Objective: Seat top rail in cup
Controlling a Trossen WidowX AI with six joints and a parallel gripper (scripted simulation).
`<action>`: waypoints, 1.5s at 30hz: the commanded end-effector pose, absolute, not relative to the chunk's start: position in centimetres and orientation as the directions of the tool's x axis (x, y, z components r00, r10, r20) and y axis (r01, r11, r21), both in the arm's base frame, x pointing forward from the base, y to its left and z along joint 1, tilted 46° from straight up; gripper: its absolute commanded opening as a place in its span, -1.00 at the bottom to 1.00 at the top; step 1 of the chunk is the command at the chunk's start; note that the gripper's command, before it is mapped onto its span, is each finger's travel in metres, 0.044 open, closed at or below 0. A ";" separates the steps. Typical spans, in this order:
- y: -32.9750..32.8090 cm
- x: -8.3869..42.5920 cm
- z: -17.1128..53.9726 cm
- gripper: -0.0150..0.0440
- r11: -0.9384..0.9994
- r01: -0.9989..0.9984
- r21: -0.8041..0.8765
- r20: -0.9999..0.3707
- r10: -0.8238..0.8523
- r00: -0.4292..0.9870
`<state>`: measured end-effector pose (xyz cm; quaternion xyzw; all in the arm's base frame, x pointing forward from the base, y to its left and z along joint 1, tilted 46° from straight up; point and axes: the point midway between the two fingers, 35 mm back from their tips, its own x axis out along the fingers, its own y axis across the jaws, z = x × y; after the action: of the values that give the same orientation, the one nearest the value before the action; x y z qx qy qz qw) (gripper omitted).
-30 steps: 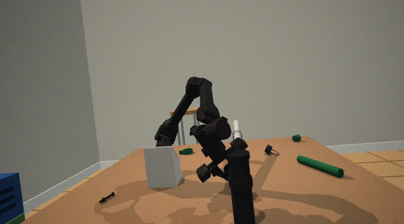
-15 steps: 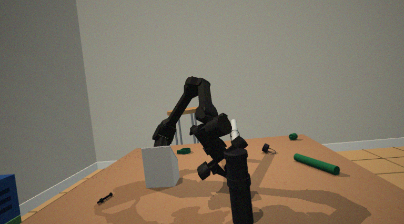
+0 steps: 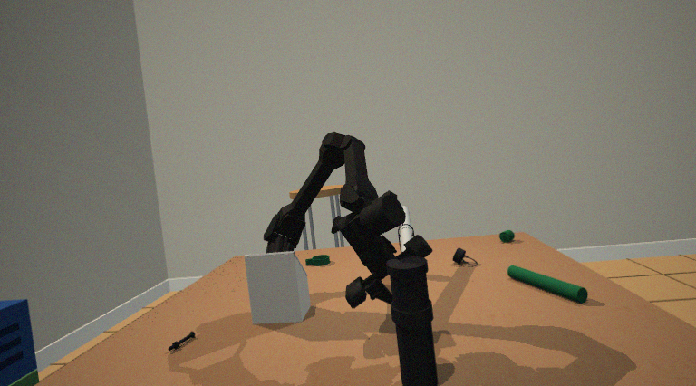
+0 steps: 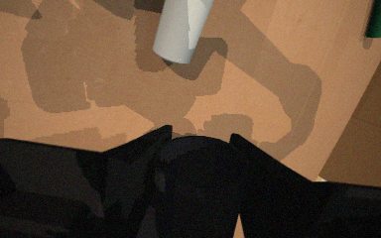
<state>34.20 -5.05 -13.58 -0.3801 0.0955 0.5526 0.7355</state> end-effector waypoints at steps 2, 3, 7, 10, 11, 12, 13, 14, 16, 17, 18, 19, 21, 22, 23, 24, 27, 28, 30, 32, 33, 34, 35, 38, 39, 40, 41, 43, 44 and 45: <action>-5.0 34.6 -13.4 -0.49 0.121 -0.892 -0.435 -0.572 0.729 0.377; -4.9 34.7 -13.4 -0.49 0.128 -0.895 -0.428 -0.575 0.725 0.379; -4.9 34.8 -13.4 -0.49 0.139 -0.898 -0.417 -0.582 0.719 0.381; -4.8 35.0 -13.4 -0.49 0.152 -0.902 -0.403 -0.590 0.711 0.383; -4.8 35.1 -13.4 -0.49 0.158 -0.904 -0.397 -0.593 0.708 0.384; -4.8 35.2 -13.4 -0.49 0.162 -0.905 -0.393 -0.595 0.705 0.385; -4.8 35.2 -13.4 -0.49 0.164 -0.905 -0.392 -0.596 0.704 0.386; -4.8 35.2 -13.4 -0.49 0.166 -0.906 -0.390 -0.597 0.704 0.386; -4.8 35.3 -13.4 -0.49 0.172 -0.908 -0.383 -0.601 0.700 0.386; -4.7 35.4 -13.4 -0.49 0.178 -0.909 -0.377 -0.604 0.696 0.387; -4.7 35.5 -13.4 -0.49 0.184 -0.910 -0.372 -0.607 0.693 0.388; -4.7 35.6 -13.4 -0.49 0.189 -0.911 -0.366 -0.610 0.690 0.389; -4.7 35.7 -13.4 -0.49 0.194 -0.912 -0.362 -0.613 0.688 0.389; -4.7 35.7 -13.4 -0.49 0.195 -0.912 -0.361 -0.614 0.687 0.390; -4.7 35.7 -13.4 -0.49 0.197 -0.912 -0.358 -0.615 0.686 0.390; -4.7 35.8 -13.4 -0.49 0.200 -0.913 -0.355 -0.617 0.684 0.390; -4.6 35.9 -13.4 -0.49 0.208 -0.914 -0.348 -0.621 0.680 0.391; -4.6 35.9 -13.4 -0.49 0.207 -0.914 -0.349 -0.620 0.680 0.391; -4.7 35.8 -13.4 -0.49 0.203 -0.913 -0.352 -0.618 0.682 0.390; -4.7 35.7 -13.4 -0.49 0.199 -0.913 -0.357 -0.616 0.685 0.390; -4.7 35.7 -13.4 -0.49 0.196 -0.912 -0.360 -0.614 0.686 0.390; -4.7 35.7 -13.4 -0.49 0.194 -0.912 -0.362 -0.613 0.688 0.389; -4.7 35.6 -13.4 -0.49 0.191 -0.911 -0.365 -0.611 0.689 0.389; -4.7 35.5 -13.4 -0.49 0.185 -0.910 -0.370 -0.608 0.692 0.388; -4.7 35.5 -13.4 -0.49 0.184 -0.910 -0.371 -0.607 0.693 0.388; -4.7 35.5 -13.4 -0.49 0.183 -0.910 -0.372 -0.607 0.694 0.388; -4.7 35.5 -13.4 -0.49 0.183 -0.910 -0.373 -0.607 0.694 0.388; -4.6 35.6 -13.4 -0.49 0.183 -0.912 -0.368 -0.613 0.689 0.386; -4.6 35.6 -13.4 -0.49 0.183 -0.912 -0.368 -0.613 0.689 0.386; -4.6 35.6 -13.4 -0.49 0.183 -0.912 -0.368 -0.613 0.689 0.386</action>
<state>35.58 -4.59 -13.45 -0.3550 0.1563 0.5317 0.7529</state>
